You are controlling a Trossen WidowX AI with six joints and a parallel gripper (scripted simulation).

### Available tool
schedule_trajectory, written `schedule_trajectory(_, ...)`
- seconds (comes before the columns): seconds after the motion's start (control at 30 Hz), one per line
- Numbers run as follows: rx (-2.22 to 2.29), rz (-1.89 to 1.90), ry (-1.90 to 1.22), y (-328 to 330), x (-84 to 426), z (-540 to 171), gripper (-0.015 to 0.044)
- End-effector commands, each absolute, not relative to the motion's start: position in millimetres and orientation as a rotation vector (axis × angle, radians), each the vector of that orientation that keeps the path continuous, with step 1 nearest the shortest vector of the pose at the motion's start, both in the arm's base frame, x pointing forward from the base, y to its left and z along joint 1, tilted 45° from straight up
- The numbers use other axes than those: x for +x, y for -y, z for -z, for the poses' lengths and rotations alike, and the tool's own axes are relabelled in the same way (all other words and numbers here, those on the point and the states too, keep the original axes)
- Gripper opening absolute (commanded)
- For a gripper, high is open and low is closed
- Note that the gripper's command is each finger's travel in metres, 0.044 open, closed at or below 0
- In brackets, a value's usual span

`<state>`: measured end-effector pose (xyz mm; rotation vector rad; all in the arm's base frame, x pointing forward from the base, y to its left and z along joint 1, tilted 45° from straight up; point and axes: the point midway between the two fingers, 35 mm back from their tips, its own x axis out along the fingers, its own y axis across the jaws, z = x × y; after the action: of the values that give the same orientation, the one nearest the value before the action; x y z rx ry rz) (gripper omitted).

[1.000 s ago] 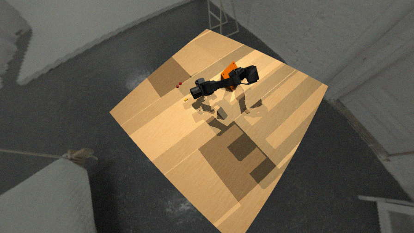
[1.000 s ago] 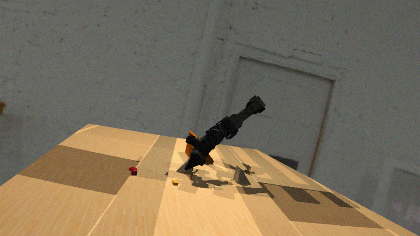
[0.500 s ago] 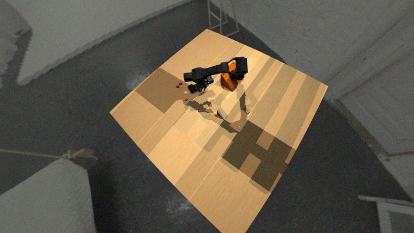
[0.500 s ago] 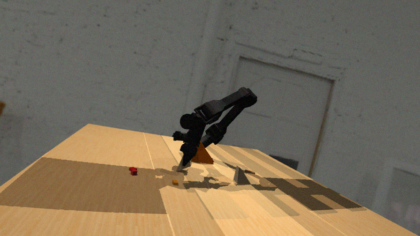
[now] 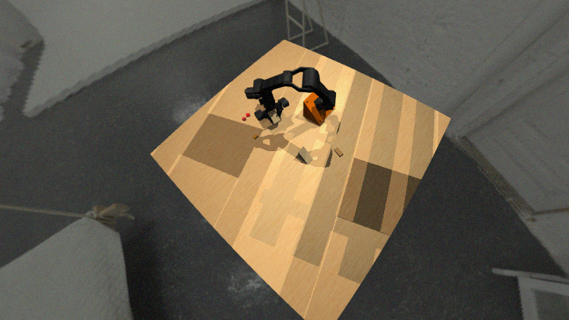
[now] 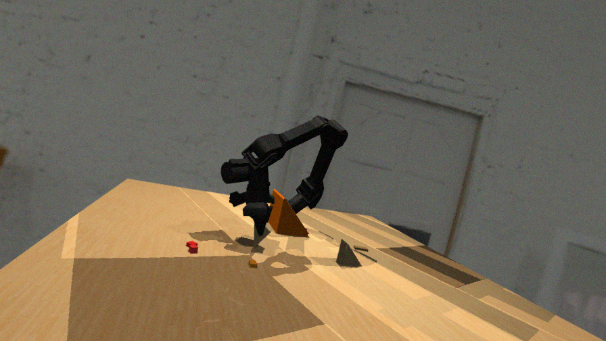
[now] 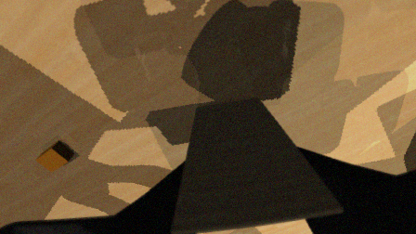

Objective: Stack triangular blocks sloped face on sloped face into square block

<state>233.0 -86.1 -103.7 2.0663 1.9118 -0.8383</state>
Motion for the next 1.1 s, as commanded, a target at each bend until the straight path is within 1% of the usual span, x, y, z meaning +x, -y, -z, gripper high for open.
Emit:
schedule_trajectory(0.0,2.137,0.750,-1.946,91.7,232.8,107.5,0.0000)
schedule_trajectory(0.33,2.337,0.492,-2.062,103.7,227.4,121.7,0.0000)
schedule_trajectory(0.37,2.290,0.563,-2.047,100.4,227.4,118.1,0.0026)
schedule_trajectory(0.87,2.290,0.563,-2.047,100.4,227.4,118.1,0.0420)
schedule_trajectory(0.9,2.290,0.563,-2.047,100.4,227.4,118.1,0.0440)
schedule_trajectory(1.07,2.290,0.563,-2.047,100.4,227.4,118.1,0.0440)
